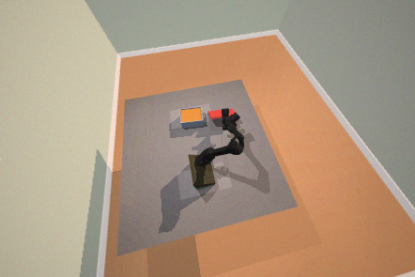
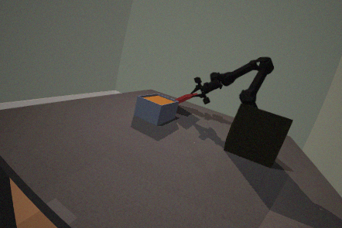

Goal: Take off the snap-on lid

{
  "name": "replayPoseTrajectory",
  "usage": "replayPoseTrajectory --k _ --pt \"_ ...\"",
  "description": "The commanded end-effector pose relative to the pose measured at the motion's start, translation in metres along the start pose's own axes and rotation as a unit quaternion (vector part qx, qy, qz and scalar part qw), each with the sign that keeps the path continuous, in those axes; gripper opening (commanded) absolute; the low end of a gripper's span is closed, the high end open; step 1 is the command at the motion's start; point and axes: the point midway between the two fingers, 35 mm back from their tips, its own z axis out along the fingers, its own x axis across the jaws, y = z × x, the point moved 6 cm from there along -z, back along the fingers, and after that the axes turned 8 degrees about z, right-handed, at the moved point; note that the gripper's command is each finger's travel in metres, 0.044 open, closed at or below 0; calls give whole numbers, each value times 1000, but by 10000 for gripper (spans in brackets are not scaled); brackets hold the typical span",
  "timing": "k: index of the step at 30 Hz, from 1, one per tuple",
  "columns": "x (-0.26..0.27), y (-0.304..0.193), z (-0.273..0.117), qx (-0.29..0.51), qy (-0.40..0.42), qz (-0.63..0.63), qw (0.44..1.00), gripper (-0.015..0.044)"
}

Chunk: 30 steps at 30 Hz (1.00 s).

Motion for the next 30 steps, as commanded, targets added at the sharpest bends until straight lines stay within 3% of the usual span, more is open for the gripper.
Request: replayPoseTrajectory --k 1,30 --pt "-1 0 2 2 5 -2 1000 0" --pt "-19 2 17 2 5 -3 1000 0"
